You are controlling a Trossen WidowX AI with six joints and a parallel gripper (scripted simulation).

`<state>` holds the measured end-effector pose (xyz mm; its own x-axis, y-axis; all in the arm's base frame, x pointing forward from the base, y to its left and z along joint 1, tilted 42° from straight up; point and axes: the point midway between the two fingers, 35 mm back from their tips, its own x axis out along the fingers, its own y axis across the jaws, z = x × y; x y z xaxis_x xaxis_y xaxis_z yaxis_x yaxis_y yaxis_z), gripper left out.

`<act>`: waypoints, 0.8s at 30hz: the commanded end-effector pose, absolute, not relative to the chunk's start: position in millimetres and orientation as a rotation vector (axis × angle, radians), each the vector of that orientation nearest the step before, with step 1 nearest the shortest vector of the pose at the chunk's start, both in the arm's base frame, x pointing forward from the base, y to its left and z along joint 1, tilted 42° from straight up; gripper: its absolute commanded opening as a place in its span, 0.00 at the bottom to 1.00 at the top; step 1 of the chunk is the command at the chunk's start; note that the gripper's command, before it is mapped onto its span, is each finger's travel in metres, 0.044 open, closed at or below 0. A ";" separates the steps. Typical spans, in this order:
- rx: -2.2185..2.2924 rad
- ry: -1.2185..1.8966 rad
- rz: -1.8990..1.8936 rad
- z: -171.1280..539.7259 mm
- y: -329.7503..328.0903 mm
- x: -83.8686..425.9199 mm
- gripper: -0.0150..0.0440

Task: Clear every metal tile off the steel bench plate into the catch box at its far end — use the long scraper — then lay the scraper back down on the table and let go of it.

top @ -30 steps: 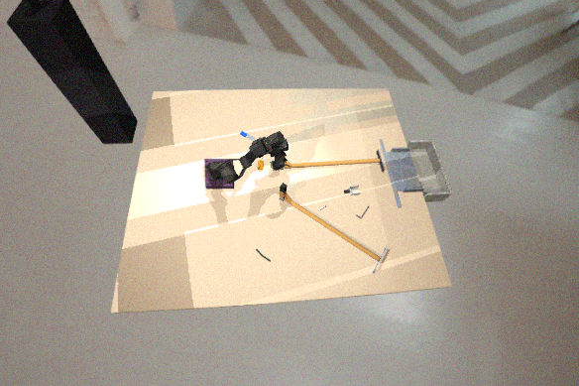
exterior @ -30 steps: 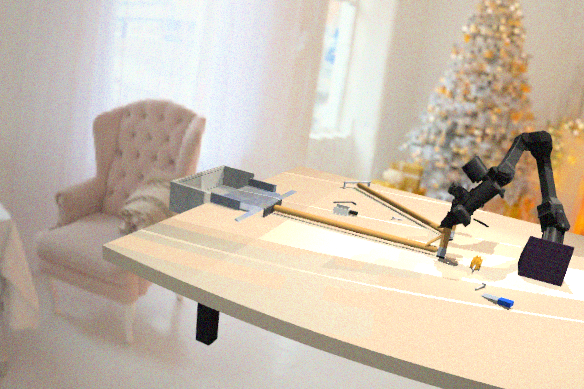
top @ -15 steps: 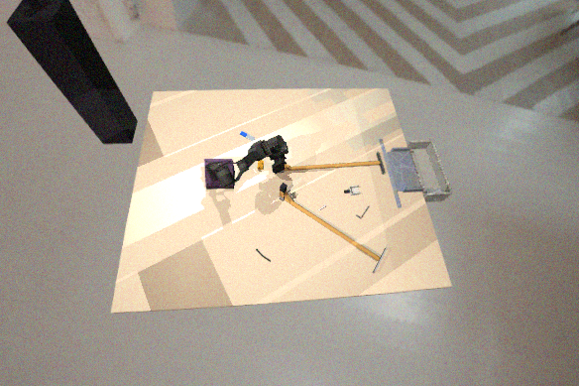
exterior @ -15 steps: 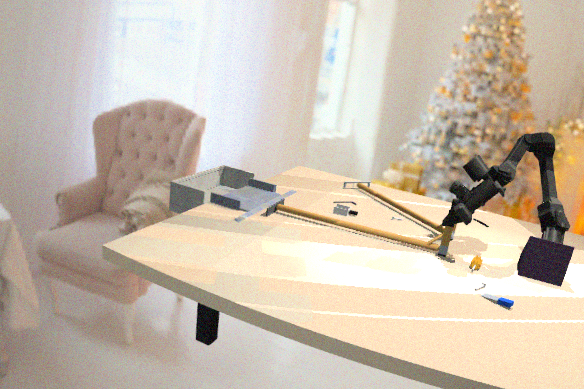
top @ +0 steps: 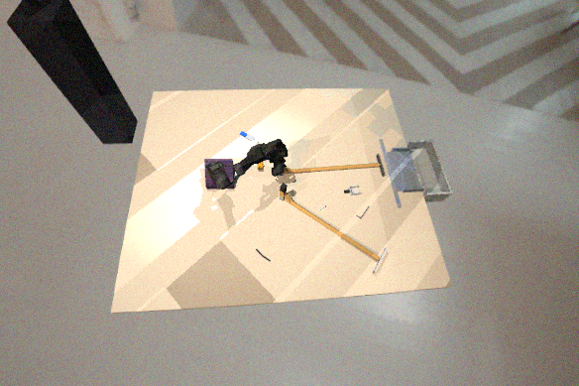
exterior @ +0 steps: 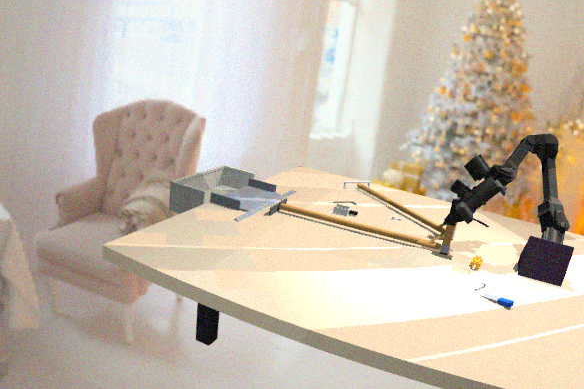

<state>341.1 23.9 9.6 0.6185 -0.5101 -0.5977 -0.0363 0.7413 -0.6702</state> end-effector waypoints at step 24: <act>-0.685 0.860 -0.332 33.2 2.3 341.4 0.25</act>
